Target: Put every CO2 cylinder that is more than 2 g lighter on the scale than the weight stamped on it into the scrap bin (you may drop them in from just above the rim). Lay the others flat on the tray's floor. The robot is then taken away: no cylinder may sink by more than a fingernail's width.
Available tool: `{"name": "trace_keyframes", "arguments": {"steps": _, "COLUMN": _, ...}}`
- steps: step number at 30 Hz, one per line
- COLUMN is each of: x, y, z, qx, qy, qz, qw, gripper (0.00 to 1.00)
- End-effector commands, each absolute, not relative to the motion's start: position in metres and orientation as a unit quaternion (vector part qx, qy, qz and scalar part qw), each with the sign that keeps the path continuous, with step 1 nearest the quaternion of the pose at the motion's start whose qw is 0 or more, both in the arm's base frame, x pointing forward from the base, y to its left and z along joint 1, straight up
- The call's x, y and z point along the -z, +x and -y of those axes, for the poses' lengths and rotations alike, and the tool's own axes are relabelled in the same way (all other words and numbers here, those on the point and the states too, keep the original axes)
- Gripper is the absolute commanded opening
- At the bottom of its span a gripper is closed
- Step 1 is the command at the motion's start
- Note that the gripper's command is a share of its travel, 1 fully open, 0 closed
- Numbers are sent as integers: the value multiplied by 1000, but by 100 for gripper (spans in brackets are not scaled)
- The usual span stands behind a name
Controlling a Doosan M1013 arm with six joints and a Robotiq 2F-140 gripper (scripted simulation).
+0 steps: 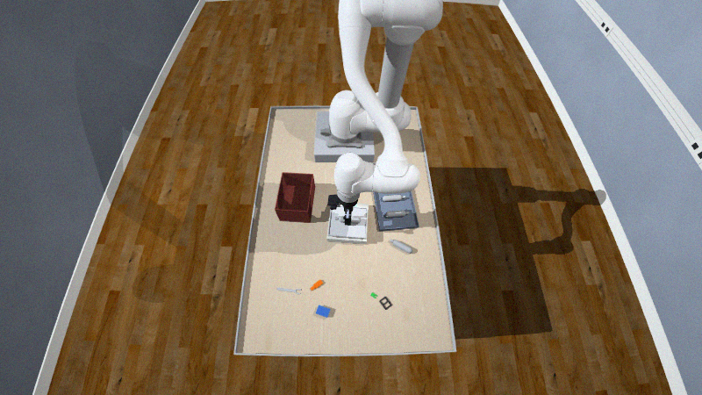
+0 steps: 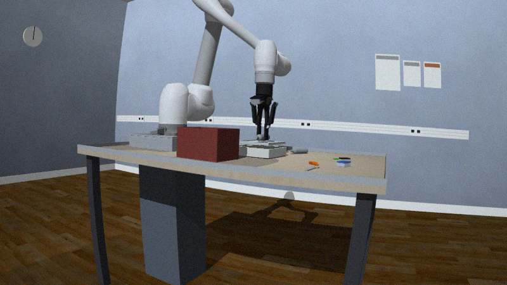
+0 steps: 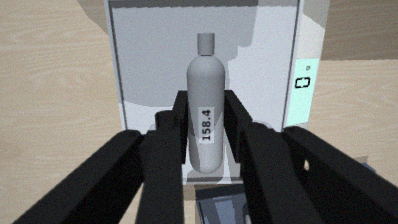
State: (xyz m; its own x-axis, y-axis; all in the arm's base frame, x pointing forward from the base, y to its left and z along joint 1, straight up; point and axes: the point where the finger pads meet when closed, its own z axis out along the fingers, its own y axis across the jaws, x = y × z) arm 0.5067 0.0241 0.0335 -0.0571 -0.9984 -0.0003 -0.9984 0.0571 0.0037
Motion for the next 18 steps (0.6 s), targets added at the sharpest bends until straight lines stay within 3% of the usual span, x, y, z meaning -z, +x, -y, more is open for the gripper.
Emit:
{"name": "trace_keyframes", "arguments": {"steps": 1, "x": -33, "y": 507, "z": -24, "qx": 1, "qy": 687, "qz": 727, "qw": 1, "gripper": 10}}
{"name": "trace_keyframes", "arguments": {"steps": 13, "x": -30, "y": 507, "z": -24, "qx": 1, "qy": 687, "qz": 727, "qw": 1, "gripper": 10}}
{"name": "trace_keyframes", "arguments": {"steps": 14, "x": -30, "y": 507, "z": -24, "qx": 1, "qy": 687, "qz": 727, "qw": 1, "gripper": 39}}
{"name": "trace_keyframes", "arguments": {"steps": 18, "x": -30, "y": 507, "z": -24, "qx": 1, "qy": 687, "qz": 727, "qw": 1, "gripper": 39}}
